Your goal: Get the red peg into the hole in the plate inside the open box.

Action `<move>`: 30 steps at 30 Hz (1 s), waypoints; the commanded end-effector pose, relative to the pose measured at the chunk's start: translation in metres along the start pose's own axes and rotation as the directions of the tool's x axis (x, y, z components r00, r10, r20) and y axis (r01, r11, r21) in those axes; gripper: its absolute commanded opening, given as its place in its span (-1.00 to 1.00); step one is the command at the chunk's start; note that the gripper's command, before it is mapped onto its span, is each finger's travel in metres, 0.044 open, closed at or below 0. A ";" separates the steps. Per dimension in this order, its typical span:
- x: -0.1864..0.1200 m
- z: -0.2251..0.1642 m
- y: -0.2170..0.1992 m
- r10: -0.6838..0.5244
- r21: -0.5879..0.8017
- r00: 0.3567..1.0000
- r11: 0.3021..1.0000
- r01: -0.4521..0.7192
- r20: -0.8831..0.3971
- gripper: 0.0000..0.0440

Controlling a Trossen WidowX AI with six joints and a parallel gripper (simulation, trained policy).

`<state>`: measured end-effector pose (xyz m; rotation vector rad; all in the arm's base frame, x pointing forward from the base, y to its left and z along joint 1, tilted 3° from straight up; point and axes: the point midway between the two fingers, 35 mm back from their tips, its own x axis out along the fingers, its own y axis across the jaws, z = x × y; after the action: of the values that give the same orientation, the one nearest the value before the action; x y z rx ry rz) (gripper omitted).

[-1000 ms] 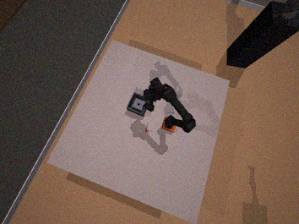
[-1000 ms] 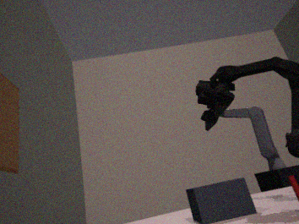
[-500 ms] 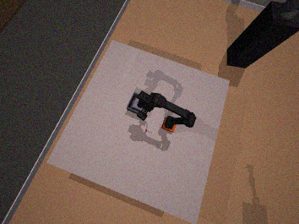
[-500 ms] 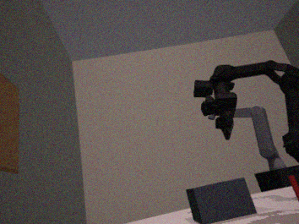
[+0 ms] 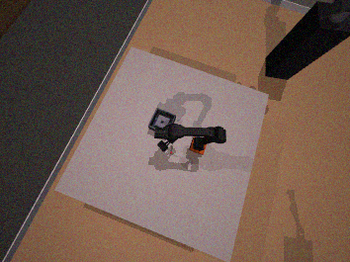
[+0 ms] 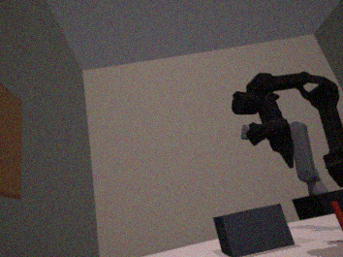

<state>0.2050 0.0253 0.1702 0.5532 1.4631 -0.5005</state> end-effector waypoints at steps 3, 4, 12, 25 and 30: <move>0.023 -0.019 0.005 -0.102 0.077 0.995 0.992 0.103 -0.015 1.00; 0.027 -0.021 0.005 -0.115 0.088 0.993 0.989 0.116 -0.016 1.00; 0.060 -0.036 0.010 -0.194 0.180 0.981 0.964 0.194 -0.018 1.00; 0.127 -0.046 0.018 -0.190 0.288 0.981 0.942 0.174 0.028 1.00; 0.149 -0.048 0.022 -0.162 0.312 0.985 0.940 0.137 0.054 0.98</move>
<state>0.1892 0.0735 0.0347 0.6452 1.3904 -0.8650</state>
